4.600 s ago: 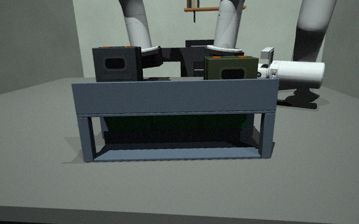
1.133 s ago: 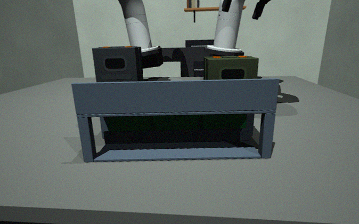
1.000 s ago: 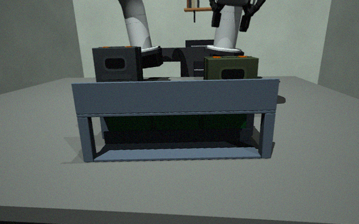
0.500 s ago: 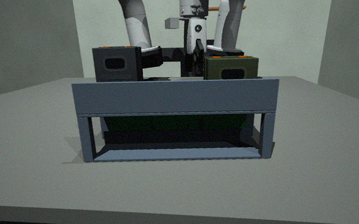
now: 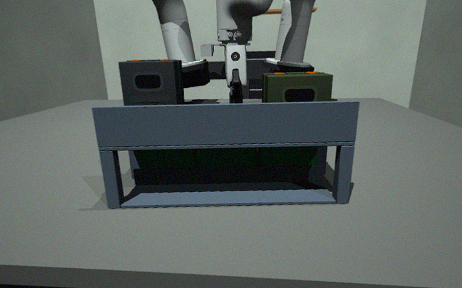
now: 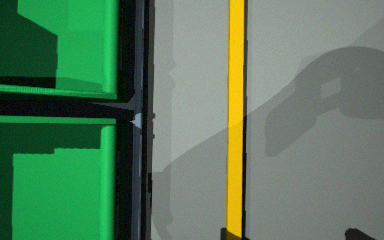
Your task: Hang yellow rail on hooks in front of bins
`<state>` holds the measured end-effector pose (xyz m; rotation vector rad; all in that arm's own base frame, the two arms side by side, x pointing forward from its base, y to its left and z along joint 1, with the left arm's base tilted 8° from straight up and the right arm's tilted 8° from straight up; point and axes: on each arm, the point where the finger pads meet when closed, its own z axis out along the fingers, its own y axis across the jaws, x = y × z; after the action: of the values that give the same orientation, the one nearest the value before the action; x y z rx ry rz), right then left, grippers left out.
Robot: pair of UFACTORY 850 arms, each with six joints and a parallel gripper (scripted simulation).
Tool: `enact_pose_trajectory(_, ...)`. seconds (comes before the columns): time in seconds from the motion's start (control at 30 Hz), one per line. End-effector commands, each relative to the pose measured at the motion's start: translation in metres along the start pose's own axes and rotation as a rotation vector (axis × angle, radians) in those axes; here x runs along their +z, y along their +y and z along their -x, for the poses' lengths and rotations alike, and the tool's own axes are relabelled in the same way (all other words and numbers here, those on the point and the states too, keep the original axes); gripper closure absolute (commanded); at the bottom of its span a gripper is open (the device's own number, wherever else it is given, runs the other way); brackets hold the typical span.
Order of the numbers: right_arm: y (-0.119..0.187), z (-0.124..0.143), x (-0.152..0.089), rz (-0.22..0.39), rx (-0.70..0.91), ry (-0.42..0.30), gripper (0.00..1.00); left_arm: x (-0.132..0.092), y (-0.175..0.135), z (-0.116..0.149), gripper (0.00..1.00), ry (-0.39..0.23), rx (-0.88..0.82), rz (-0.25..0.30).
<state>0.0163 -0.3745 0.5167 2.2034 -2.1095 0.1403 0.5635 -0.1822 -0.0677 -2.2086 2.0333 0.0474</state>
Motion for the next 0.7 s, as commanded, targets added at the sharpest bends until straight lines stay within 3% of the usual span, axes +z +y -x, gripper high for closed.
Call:
enact_pose_trajectory(0.0, 0.0000, -0.0004, -0.0009, 0.000, 0.000, 0.002, 0.00, -0.0004, -0.0007, -0.0008, 0.00, -0.001, 0.001, -0.005)
enact_pose_trajectory(0.27, 0.0000, -0.0004, -0.0009, 0.000, 0.000, 0.002, 0.00, -0.0003, -0.0007, -0.0008, 0.00, -0.001, 0.001, -0.005)
enact_pose_trajectory(0.3, 0.0000, -0.0004, -0.0009, 0.000, 0.000, 0.002, 0.00, -0.0003, -0.0007, -0.0008, 1.00, -0.001, 0.001, -0.005)
enact_pose_trajectory(0.67, 0.0000, -0.0004, -0.0009, 0.000, 0.000, 0.002, 0.00, -0.0003, -0.0007, -0.0008, 1.00, -0.001, 0.001, -0.005)
